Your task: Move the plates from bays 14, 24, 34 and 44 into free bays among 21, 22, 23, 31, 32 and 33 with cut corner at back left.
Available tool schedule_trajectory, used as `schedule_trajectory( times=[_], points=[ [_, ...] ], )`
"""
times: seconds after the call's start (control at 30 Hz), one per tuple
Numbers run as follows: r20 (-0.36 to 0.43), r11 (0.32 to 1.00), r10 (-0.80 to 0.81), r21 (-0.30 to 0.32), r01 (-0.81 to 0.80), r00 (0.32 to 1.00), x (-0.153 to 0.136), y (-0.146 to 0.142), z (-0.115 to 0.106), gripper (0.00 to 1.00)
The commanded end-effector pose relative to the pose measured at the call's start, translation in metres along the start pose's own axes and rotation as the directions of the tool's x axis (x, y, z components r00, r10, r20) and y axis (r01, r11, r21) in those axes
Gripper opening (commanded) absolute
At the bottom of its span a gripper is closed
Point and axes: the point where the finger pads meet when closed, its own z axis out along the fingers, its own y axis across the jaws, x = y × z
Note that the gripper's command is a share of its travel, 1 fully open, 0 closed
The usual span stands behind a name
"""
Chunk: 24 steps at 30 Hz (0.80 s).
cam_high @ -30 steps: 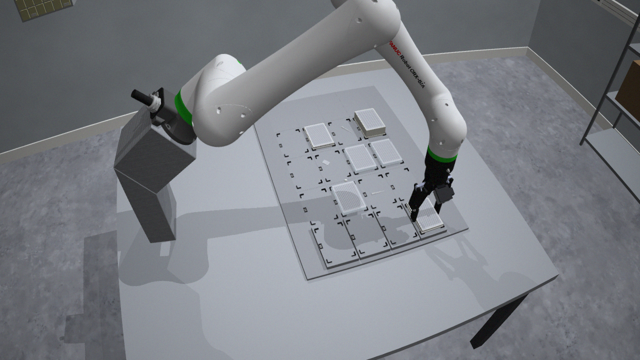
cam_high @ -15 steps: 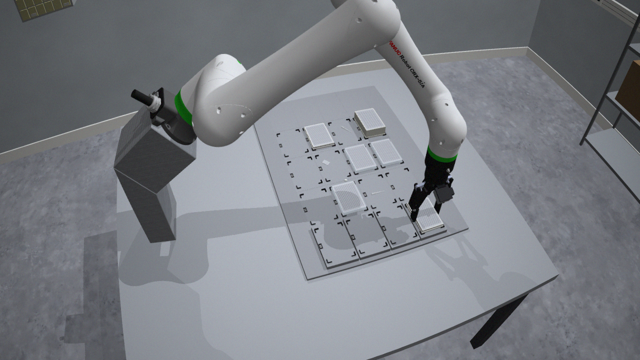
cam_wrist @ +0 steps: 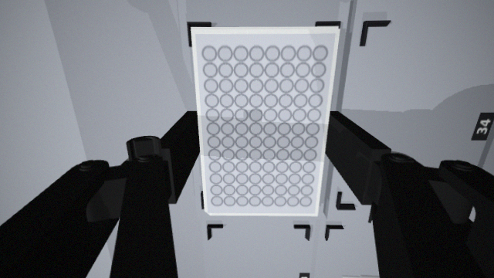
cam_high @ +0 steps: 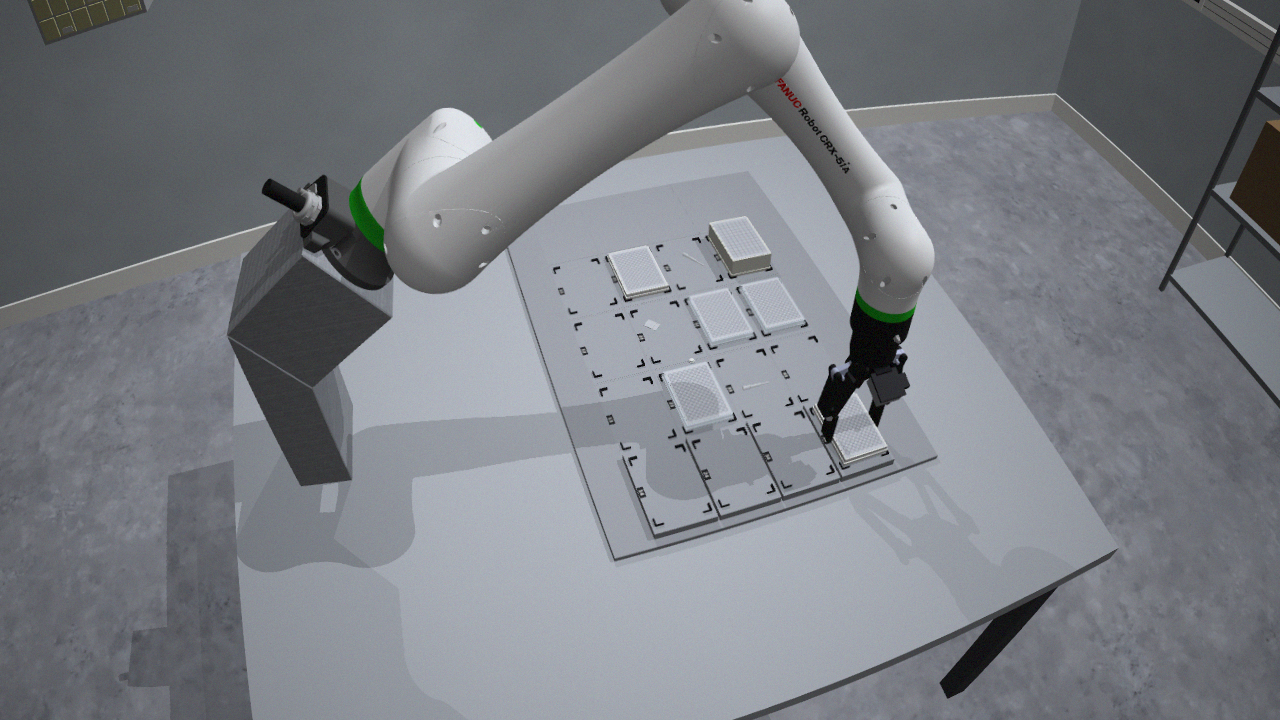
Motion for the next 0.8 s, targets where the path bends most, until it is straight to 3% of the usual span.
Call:
schedule_trajectory(
  times=[0.0, 0.77],
  points=[
    [-0.001, 1.000, 0.000, 0.002, 0.000, 1.000, 0.0005, -0.0010, -0.0019, 0.10],
    [-0.001, 1.000, 0.000, 0.002, 0.000, 1.000, 0.0005, -0.0010, -0.0115, 0.10]
  ],
)
